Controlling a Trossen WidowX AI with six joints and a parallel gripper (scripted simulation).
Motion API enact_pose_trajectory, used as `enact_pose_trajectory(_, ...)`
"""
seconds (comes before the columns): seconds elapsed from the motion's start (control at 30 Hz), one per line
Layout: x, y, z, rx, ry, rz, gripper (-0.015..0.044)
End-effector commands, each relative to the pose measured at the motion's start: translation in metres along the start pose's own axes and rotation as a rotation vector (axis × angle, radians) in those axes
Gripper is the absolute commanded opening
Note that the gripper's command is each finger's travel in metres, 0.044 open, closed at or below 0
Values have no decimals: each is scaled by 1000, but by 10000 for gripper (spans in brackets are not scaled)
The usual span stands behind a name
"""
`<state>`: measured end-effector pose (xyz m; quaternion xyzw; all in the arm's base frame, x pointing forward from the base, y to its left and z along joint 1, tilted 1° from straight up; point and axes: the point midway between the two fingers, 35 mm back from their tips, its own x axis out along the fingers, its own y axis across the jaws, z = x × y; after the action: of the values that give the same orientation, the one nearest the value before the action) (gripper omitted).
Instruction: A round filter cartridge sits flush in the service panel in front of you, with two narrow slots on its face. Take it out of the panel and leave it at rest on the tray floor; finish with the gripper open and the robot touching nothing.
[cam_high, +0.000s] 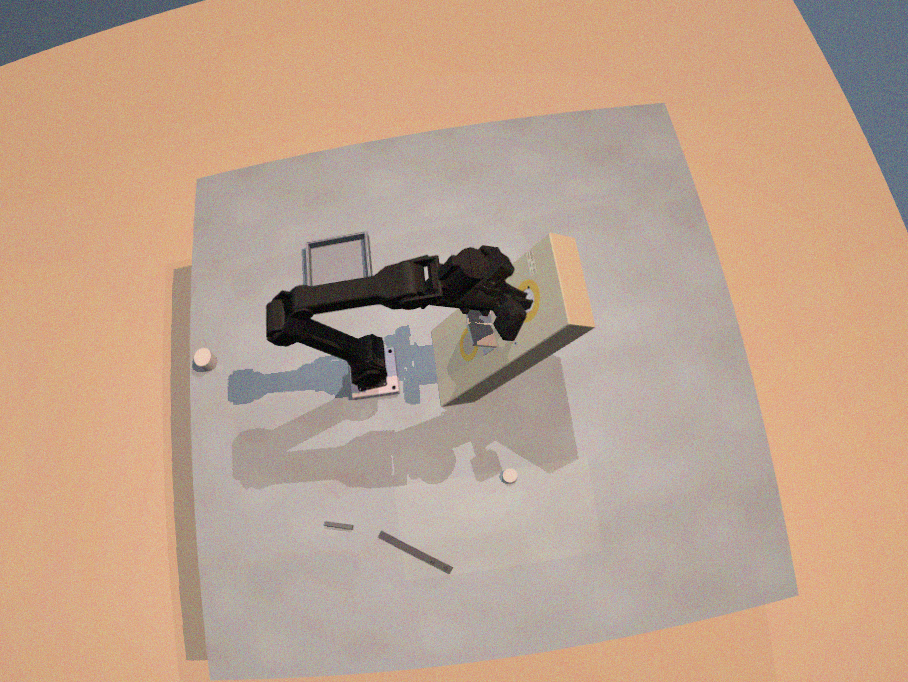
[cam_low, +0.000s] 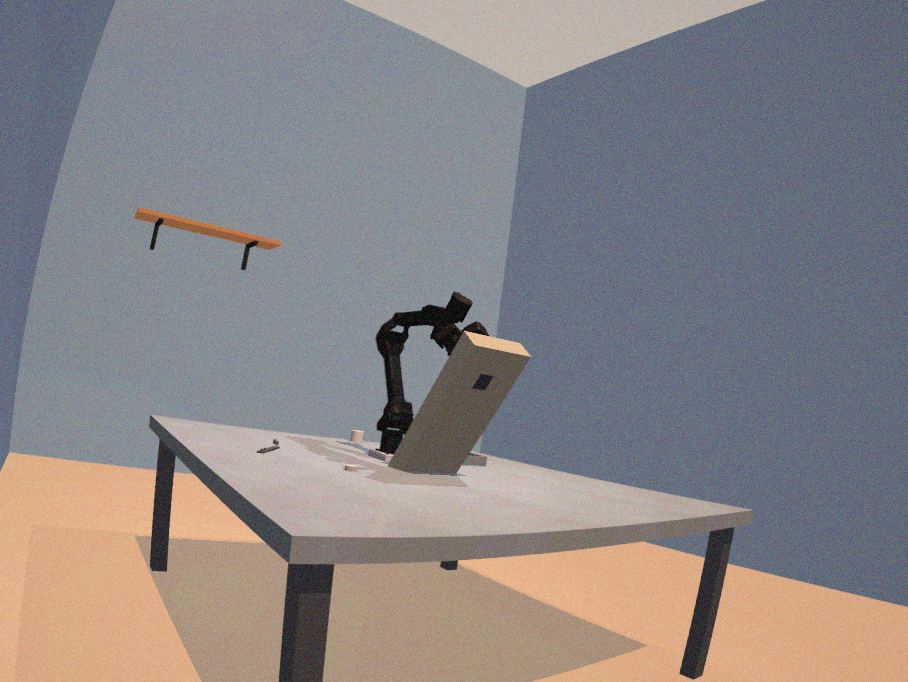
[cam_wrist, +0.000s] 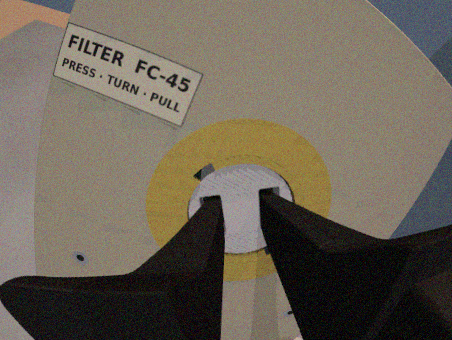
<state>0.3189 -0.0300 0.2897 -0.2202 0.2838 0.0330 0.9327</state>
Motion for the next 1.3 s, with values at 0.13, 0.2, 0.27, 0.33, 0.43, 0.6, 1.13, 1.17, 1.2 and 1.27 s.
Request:
enact_pose_trajectory(0.13, 8, -2, 1, 281, 1, -2, 0)
enact_pose_trajectory(0.2, 8, -2, 1, 351, 1, -2, 0)
enact_pose_trajectory(0.27, 8, -2, 1, 421, 1, -2, 0)
enact_pose_trajectory(0.33, 8, -2, 1, 491, 1, -2, 0)
enact_pose_trajectory(0.43, 8, -2, 1, 595, 1, -3, 0)
enact_pose_trajectory(0.6, 7, -2, 1, 770, 0, -3, 0)
enact_pose_trajectory(1.13, 7, -2, 1, 1150, 0, -3, 0)
enact_pose_trajectory(1.17, 8, -2, 1, 1128, 0, -3, 0)
enact_pose_trajectory(1.2, 8, -2, 1, 1115, 0, -3, 0)
enact_pose_trajectory(1.27, 8, -2, 1, 1110, 0, -3, 0)
